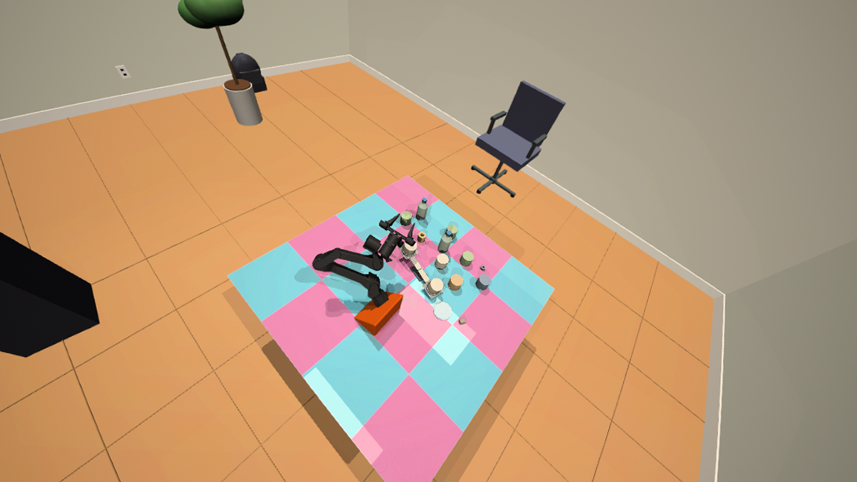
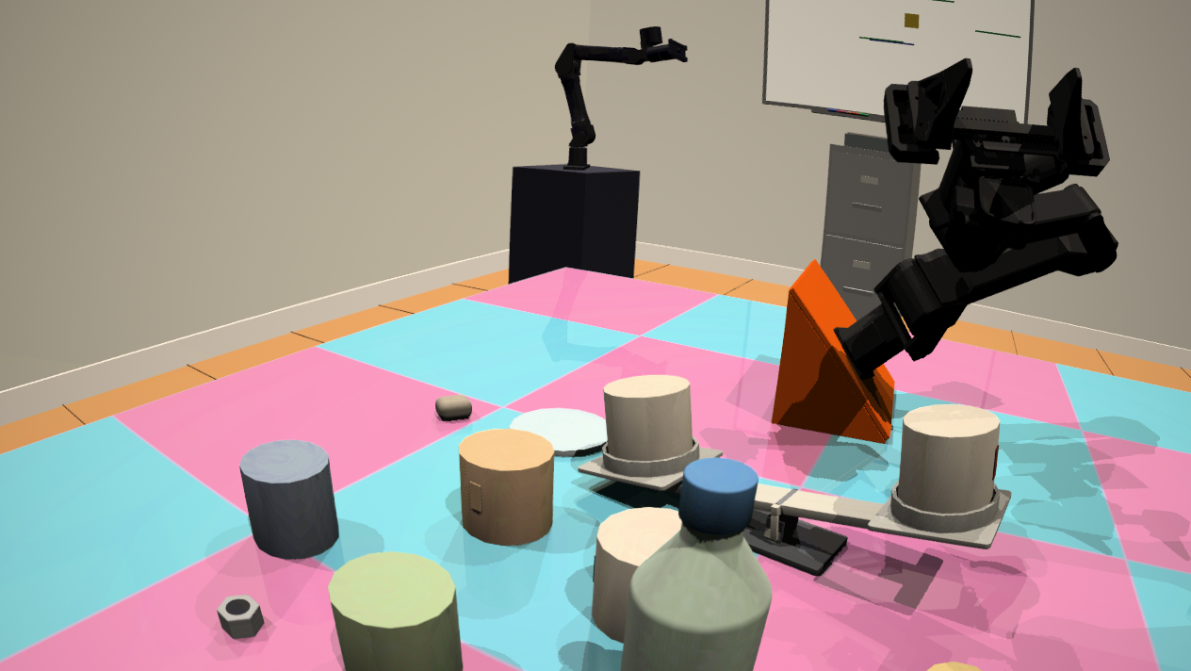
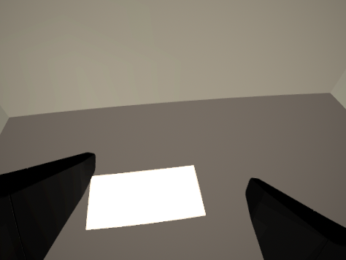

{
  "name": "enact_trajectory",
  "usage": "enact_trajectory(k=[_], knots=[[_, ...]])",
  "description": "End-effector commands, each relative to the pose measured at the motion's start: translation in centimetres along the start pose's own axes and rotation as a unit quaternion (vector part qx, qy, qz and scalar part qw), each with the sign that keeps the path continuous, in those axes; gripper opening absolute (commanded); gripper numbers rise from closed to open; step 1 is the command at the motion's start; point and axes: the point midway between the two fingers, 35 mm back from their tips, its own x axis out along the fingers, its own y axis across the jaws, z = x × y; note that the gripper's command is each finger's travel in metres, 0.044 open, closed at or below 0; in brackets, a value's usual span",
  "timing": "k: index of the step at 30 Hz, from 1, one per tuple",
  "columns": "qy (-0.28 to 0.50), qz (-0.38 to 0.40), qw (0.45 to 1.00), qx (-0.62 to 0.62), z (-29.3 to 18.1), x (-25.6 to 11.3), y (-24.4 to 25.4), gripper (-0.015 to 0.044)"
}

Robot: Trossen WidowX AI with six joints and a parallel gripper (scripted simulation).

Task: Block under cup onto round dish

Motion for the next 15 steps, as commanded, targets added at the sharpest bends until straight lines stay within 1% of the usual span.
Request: enact_trajectory(k=[1,2,15], knots=[[-0.001,0.002,1.000,0.001,0.0,0.0,0.1,0.0426],[-0.003,0.006,1.000,0.005,0.0,0.1,0.3,0.0440],[-0.051,0.127,0.984,0.118,0.9,1.0,5.2,0.0440]])
